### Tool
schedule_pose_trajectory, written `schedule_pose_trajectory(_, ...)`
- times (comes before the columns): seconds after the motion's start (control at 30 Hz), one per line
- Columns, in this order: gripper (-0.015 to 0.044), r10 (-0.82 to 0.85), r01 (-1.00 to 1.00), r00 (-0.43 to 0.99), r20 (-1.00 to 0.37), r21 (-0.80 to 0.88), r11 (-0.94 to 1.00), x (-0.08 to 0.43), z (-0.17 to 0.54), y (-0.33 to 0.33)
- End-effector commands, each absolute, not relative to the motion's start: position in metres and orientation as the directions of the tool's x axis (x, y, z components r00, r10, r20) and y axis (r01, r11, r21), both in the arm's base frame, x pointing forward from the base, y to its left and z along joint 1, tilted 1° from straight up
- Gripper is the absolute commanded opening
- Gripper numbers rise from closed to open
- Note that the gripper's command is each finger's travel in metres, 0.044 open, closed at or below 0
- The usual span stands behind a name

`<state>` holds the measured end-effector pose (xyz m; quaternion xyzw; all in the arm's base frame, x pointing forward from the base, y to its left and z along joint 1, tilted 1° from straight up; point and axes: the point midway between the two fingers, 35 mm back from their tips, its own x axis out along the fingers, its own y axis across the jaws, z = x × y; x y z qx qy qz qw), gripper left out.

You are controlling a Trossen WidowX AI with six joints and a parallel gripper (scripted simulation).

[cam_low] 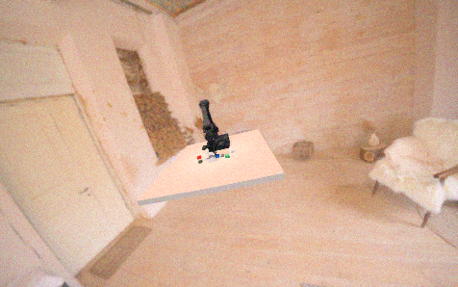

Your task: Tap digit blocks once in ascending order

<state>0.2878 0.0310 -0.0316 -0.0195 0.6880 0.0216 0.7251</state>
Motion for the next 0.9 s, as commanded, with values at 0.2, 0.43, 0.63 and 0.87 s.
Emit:
schedule_pose_trajectory(0.2, 0.0020, -0.001, -0.056, 0.045, -0.999, -0.003, 0.998, 0.284, -0.005, 0.030)
schedule_pose_trajectory(0.43, 0.0020, 0.000, -0.056, 0.045, -0.999, -0.003, 0.998, 0.285, 0.046, 0.031)
schedule_pose_trajectory(0.63, 0.0020, 0.000, -0.056, 0.045, -0.999, -0.003, 0.998, 0.281, 0.076, 0.030)
schedule_pose_trajectory(0.87, 0.0020, 0.004, -0.056, 0.044, -0.999, 0.002, 0.998, 0.273, 0.076, 0.078)
